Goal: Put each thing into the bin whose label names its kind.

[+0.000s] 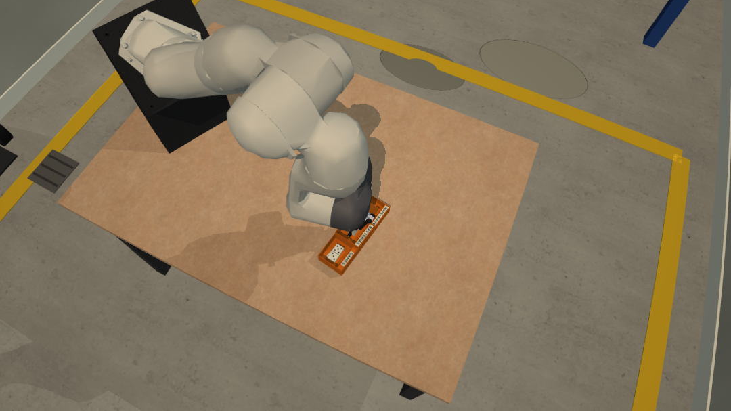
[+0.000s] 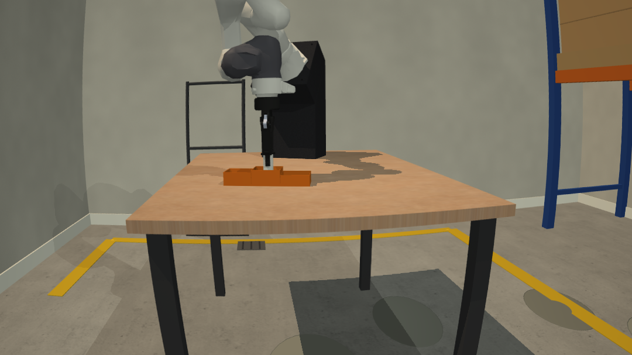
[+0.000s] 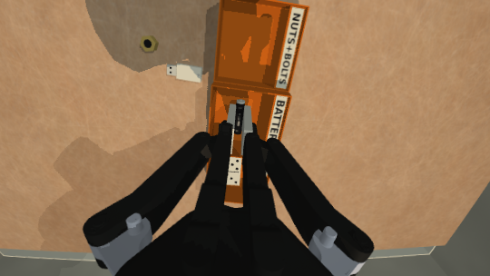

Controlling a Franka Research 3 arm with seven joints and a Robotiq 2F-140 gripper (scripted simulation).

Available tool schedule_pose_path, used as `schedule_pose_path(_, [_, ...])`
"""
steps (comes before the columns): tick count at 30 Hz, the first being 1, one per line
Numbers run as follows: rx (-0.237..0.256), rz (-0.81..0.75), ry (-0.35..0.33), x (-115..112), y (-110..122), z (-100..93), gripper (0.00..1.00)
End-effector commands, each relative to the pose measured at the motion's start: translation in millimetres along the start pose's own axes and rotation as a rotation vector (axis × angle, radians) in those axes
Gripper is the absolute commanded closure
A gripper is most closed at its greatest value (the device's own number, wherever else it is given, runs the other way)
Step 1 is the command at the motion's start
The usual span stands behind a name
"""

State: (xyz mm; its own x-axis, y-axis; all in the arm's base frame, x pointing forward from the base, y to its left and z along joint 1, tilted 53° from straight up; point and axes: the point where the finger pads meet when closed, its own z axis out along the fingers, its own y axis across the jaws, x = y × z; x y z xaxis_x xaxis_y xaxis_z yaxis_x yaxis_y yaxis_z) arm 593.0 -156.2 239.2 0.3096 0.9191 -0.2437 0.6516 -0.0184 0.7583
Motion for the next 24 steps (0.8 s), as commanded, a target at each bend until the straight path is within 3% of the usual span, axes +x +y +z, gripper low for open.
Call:
schedule_pose_path(1, [-0.010,0.030,-0.007,-3.4,1.9,1.4,0.97])
schedule_pose_path(11, [-0.010,0.030,-0.007,-2.7,1.8,1.4,0.97])
schedule_pose_path(12, [-0.010,0.030,-0.007,-2.7,1.8,1.4,0.85])
schedule_pose_path(24, [-0.010,0.030,-0.007,-2.7,1.8,1.4,0.85])
